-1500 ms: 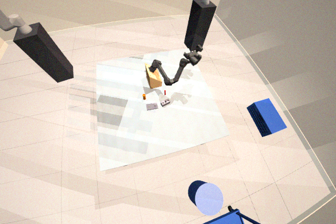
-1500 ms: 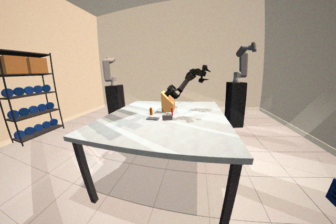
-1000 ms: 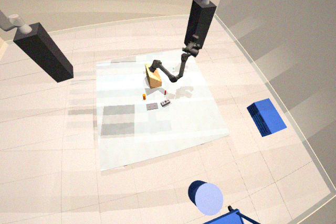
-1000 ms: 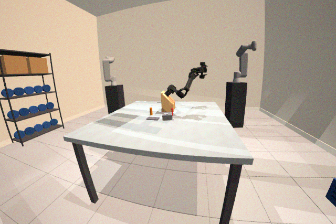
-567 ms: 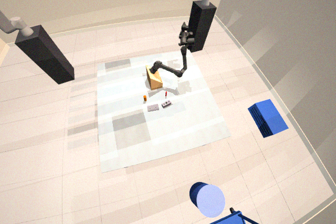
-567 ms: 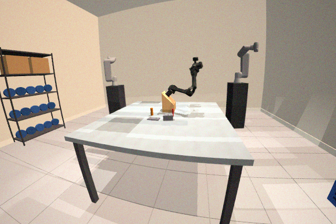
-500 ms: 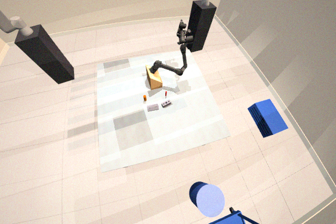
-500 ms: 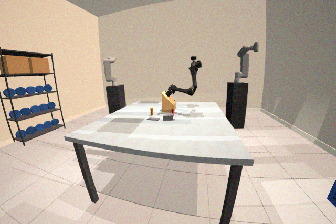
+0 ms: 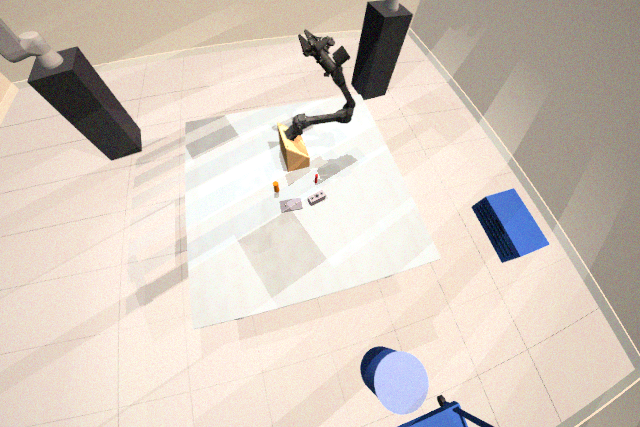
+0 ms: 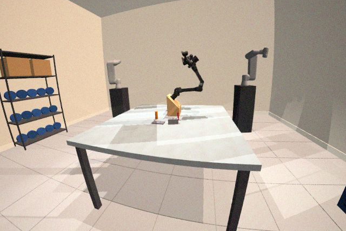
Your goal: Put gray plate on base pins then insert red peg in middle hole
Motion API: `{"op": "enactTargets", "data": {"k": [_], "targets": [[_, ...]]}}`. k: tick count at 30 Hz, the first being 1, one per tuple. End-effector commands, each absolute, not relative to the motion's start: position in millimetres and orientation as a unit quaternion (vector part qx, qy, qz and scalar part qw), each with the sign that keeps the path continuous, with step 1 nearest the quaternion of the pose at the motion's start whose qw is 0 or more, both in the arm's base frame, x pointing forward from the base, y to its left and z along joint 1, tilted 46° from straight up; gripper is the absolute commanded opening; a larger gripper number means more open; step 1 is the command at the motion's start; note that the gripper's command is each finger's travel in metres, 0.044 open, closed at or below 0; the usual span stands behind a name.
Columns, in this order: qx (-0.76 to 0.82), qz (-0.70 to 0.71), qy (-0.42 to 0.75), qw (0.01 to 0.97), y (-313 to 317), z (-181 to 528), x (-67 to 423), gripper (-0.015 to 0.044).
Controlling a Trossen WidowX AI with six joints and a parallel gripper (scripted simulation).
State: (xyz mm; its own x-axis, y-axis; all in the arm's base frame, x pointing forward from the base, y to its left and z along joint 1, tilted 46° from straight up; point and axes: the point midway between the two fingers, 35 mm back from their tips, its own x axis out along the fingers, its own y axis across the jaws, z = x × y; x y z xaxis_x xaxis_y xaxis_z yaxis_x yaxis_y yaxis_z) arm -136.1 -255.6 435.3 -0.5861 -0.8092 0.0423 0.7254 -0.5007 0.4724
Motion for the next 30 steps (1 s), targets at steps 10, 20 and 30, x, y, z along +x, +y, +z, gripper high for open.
{"op": "enactTargets", "data": {"k": [10,20,30], "targets": [[0.304,-0.714,-0.109,0.621,-355.6,344.3,1.9,0.0440],[0.447,-0.581,0.015,0.680,-357.6,269.2,124.6,0.0440],[0.575,-0.436,0.185,0.667,-295.5,188.5,244.0,0.0440]]}}
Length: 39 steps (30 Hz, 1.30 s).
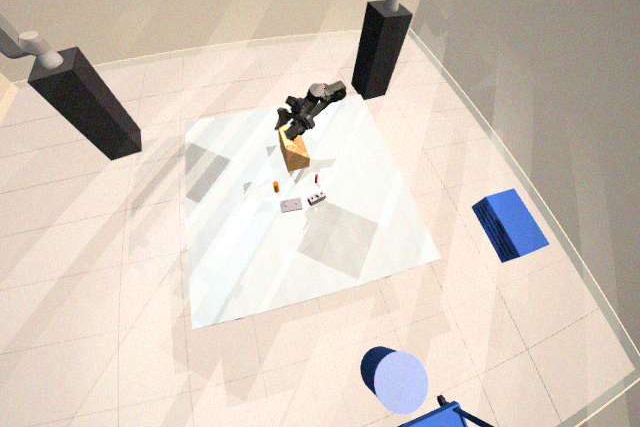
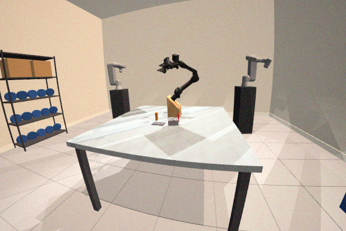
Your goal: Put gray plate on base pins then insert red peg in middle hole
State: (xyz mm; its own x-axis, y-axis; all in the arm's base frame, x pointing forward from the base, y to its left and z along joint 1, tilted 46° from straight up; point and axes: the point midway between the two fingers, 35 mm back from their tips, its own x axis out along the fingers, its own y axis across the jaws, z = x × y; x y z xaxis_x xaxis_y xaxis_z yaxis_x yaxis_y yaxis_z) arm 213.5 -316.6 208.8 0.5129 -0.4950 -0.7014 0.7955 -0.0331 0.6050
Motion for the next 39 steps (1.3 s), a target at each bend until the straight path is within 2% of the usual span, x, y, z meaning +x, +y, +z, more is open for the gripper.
{"op": "enactTargets", "data": {"k": [1,7,15,24,32,39], "targets": [[0.588,-0.423,0.205,0.658,-286.0,179.6,255.4,0.0440],[0.630,-0.369,0.296,0.616,-236.7,141.7,298.2,0.0440],[0.653,-0.282,0.458,0.533,-136.2,88.2,341.9,0.0440],[0.664,-0.213,0.629,0.343,-5.6,43.7,358.8,0.0440],[0.663,-0.210,0.640,0.327,11.6,43.6,350.2,0.0440],[0.663,-0.209,0.640,0.326,56.5,0.7,355.5,0.0440]]}}
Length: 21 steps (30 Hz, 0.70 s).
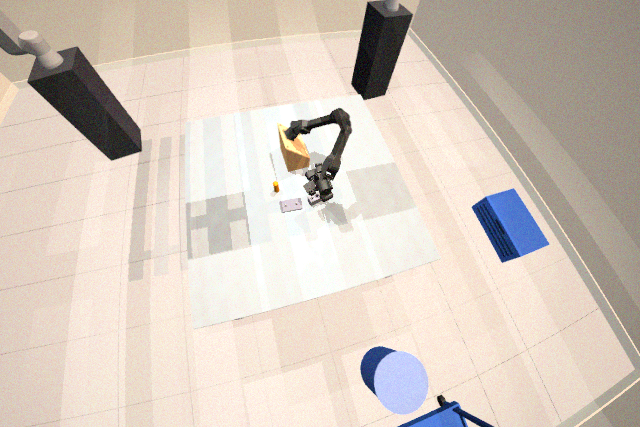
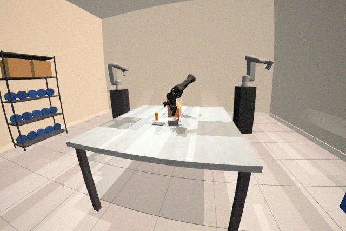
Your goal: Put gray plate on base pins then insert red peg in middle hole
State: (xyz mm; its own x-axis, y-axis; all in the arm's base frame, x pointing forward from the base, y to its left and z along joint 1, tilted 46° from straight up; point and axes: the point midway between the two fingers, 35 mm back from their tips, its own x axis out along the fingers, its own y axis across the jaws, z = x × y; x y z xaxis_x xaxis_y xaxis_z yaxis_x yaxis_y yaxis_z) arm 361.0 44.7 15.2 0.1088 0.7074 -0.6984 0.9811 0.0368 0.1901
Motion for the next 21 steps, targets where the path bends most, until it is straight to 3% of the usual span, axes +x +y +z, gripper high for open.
{"op": "enactTargets", "data": {"k": [1,21], "targets": [[0.663,-0.209,0.640,0.326,56.5,0.7,355.5,0.0440],[0.663,-0.209,0.640,0.326,79.1,-21.4,360.5,0.0440]]}}
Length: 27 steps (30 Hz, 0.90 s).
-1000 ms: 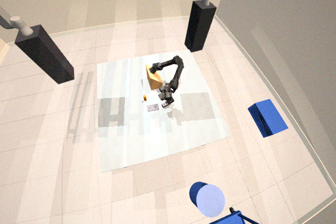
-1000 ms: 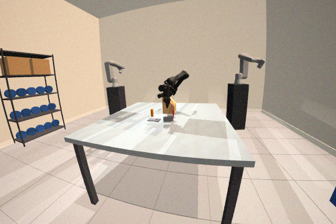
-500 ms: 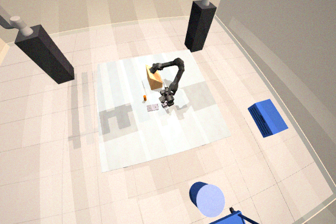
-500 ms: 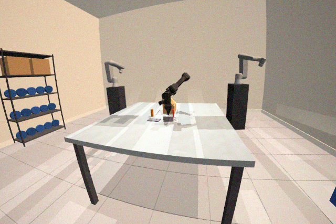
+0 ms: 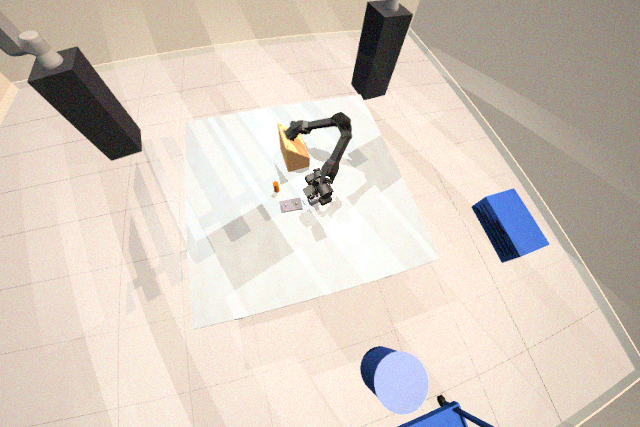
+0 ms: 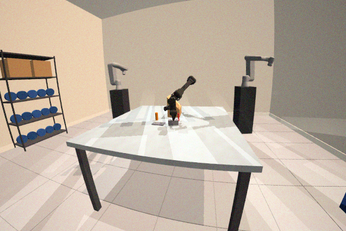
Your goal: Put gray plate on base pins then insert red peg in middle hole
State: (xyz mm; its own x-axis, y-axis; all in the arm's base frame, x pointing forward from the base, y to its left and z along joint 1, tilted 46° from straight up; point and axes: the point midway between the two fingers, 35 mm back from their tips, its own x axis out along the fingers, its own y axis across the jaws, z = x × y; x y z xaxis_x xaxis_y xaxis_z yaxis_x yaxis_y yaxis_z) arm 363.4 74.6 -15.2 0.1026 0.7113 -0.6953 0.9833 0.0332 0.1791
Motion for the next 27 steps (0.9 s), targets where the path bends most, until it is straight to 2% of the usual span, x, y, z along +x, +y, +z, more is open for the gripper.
{"op": "enactTargets", "data": {"k": [1,27], "targets": [[0.663,-0.209,0.640,0.326,80.3,-22.5,360.7,0.0440],[0.664,-0.208,0.641,0.324,108.8,-49.0,363.6,0.0440]]}}
